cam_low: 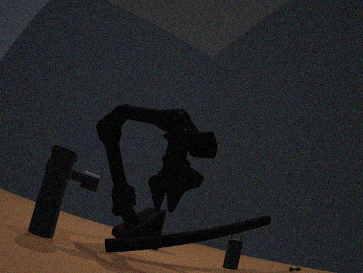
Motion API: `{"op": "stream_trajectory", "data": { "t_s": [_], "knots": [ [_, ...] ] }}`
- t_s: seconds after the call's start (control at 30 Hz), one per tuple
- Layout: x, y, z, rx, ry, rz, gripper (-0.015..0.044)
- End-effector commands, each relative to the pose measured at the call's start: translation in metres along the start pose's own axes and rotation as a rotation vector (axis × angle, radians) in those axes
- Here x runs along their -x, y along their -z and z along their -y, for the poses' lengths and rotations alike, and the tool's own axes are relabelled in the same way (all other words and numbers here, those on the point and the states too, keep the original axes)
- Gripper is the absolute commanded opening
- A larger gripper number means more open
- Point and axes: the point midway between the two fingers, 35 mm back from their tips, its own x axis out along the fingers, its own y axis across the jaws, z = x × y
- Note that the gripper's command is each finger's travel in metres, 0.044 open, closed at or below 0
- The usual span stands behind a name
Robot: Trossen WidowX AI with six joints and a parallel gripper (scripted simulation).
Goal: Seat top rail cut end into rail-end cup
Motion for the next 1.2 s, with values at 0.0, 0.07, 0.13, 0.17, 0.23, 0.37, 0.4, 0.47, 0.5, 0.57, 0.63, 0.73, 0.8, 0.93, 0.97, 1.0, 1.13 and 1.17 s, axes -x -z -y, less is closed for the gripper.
{"op": "stream_trajectory", "data": {
  "t_s": [0.0, 0.07, 0.13, 0.17, 0.23, 0.37, 0.4, 0.47, 0.5, 0.57, 0.63, 0.73, 0.8, 0.93, 0.97, 1.0, 1.13, 1.17],
  "knots": [
    [-0.011, 0.0, -0.001, 0.012, -0.007, 0.002, 0.044],
    [-0.026, 0.0, -0.001, 0.011, -0.007, 0.002, 0.044],
    [-0.035, 0.0, -0.001, 0.011, -0.007, 0.001, 0.044],
    [-0.035, 0.0, -0.001, 0.011, -0.007, 0.001, 0.044],
    [-0.038, 0.0, -0.001, 0.011, -0.007, 0.001, 0.044],
    [-0.05, 0.0, -0.001, 0.011, -0.007, 0.001, 0.044],
    [-0.05, 0.0, -0.001, 0.011, -0.007, 0.001, 0.044],
    [-0.051, 0.0, -0.001, 0.011, -0.007, 0.001, 0.044],
    [-0.052, 0.0, -0.001, 0.011, -0.007, 0.001, 0.044],
    [-0.055, 0.0, -0.001, 0.011, -0.007, 0.001, 0.044],
    [-0.059, 0.0, -0.001, 0.011, -0.006, 0.001, 0.044],
    [-0.064, -0.001, 0.0, 0.011, -0.006, 0.002, 0.044],
    [-0.067, -0.001, 0.0, 0.011, -0.006, 0.002, 0.044],
    [-0.073, -0.001, 0.0, 0.011, -0.006, 0.002, 0.044],
    [-0.075, -0.001, 0.0, 0.011, -0.006, 0.002, 0.044],
    [-0.077, -0.001, 0.0, 0.011, -0.006, 0.002, 0.044],
    [-0.083, -0.001, 0.0, 0.011, -0.006, 0.002, 0.044],
    [-0.085, -0.001, 0.0, 0.011, -0.006, 0.001, 0.044]
  ]
}}
